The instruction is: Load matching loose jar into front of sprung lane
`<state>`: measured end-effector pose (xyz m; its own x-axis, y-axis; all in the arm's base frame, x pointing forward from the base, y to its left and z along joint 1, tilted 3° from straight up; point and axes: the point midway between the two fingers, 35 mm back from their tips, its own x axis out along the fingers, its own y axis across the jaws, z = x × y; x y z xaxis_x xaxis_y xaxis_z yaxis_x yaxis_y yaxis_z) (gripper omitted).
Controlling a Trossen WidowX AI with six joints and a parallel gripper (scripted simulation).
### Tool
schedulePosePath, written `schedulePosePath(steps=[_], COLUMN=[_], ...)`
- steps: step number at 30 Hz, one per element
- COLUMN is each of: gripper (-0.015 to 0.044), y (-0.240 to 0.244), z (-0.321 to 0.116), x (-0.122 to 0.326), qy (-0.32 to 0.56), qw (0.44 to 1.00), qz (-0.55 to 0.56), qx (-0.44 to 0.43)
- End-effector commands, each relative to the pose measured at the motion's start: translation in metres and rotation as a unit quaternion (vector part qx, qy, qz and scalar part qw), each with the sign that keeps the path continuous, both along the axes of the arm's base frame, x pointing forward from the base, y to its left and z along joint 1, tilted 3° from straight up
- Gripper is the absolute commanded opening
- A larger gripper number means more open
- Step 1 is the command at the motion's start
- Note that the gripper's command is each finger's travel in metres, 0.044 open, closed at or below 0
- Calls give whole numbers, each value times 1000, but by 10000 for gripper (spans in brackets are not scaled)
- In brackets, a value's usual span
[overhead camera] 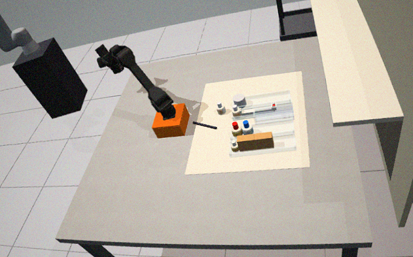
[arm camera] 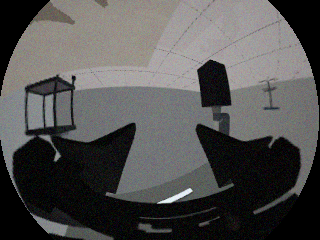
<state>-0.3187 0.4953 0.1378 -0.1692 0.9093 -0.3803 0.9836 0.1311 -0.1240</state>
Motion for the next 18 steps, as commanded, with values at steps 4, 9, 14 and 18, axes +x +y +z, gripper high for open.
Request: schedulePosePath(steps=[4, 9, 14, 18], gripper=[440, 440, 440, 440], y=[17, 37, 40, 33], z=[-4, -13, -22, -29], x=[44, 130, 209, 282], qy=[44, 132, 238, 313], qw=[997, 974, 924, 862], qz=[-58, -173, -281, -382], qx=[-27, -69, -99, -111])
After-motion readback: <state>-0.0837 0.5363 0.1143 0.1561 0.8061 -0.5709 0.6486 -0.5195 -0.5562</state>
